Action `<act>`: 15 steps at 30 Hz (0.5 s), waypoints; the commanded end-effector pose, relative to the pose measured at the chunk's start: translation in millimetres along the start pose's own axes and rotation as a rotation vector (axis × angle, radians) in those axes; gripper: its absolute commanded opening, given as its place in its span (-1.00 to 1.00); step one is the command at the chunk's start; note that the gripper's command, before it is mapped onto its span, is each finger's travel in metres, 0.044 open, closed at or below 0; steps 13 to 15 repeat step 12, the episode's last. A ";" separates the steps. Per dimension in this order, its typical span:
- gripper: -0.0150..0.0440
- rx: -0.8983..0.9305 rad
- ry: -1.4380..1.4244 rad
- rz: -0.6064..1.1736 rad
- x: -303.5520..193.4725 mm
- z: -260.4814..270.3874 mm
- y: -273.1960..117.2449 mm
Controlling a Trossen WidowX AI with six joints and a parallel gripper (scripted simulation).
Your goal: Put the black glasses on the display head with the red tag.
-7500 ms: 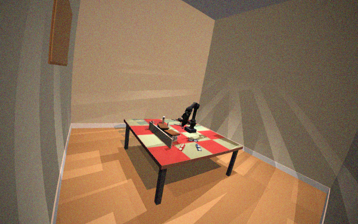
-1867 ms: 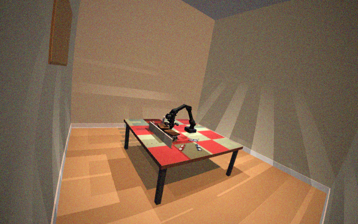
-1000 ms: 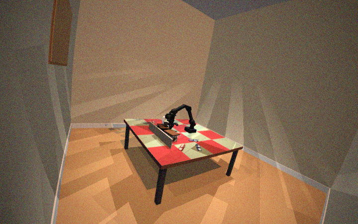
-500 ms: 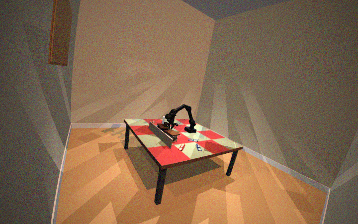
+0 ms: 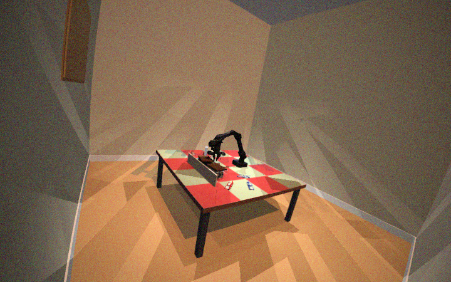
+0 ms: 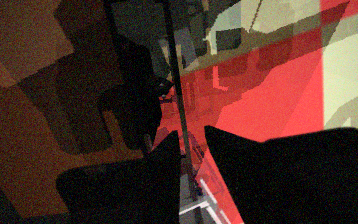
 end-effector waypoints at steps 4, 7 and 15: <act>-0.13 -0.006 -0.005 0.005 -5.4 -30.3 -6.4; -0.13 -0.006 -0.005 0.005 -5.9 -33.4 -7.5; -0.13 -0.008 -0.005 0.005 -8.6 -51.5 -16.4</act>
Point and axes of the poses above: the point midway between the two fingers, 35 mm back from their tips, its own y axis out along the fingers, its own z axis across the jaws, x = y × z, the point moved 5 cm from there along -y, back along the fingers, and after that the axes turned 9 degrees about -y, right-handed, at the moved point
